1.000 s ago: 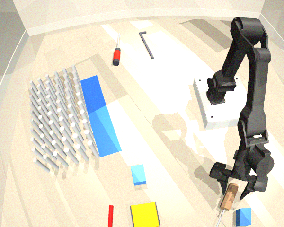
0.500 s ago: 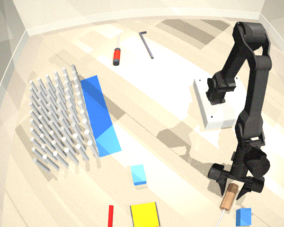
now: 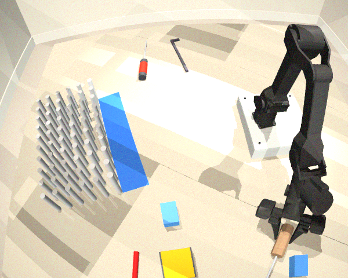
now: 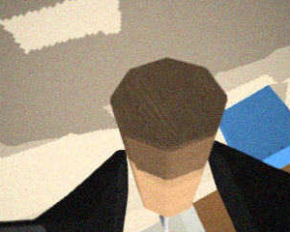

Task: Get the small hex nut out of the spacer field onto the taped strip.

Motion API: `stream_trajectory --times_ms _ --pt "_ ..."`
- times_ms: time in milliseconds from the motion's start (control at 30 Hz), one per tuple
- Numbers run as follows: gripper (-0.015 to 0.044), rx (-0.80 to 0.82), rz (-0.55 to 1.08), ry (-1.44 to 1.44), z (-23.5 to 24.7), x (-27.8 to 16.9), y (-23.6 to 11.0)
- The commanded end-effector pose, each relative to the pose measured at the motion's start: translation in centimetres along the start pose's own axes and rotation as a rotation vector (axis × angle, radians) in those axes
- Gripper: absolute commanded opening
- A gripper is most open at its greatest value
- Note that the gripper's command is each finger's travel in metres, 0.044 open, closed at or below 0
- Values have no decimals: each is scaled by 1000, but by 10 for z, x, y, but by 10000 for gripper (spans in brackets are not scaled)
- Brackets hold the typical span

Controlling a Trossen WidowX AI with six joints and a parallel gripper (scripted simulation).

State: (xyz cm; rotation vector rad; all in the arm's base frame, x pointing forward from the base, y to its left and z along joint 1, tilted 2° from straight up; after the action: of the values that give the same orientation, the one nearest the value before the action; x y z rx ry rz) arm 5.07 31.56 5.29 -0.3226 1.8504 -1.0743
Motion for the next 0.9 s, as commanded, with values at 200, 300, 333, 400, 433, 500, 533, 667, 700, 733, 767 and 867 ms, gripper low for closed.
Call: stream_trajectory --times_ms 200,300,333,400,433,500,533,667,700,733,767,867 --pt "0 -7 26 2 -14 -34 -27" --pt "0 -6 19 3 -18 -47 -40" --pt "0 -6 17 3 -20 -51 -44" --pt "0 -5 12 3 -22 -59 -54" --pt "0 -5 10 4 -23 -62 -59" --pt "0 -4 5 4 -25 -70 -70" --pt "0 -4 3 4 -26 -73 -75" --pt "0 -2 -7 5 -28 -86 -99" --pt "0 -1 -10 5 -29 -88 -105" --pt "0 -1 -12 5 -29 -91 -111" --pt "0 0 -15 6 -29 -94 -118" --pt "0 0 -19 6 -29 -97 -127"
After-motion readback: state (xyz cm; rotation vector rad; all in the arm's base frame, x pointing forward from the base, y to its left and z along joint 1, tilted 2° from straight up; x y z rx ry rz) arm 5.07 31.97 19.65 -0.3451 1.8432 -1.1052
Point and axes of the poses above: the point midway between the two fingers, 35 mm back from their tips, its own y axis out along the fingers, its own z axis across the jaws, x = y × z, the point moved 7 cm from there along -y, back along the fingers, and after that the axes turned 9 degrees about -y, right-handed, at the moved point
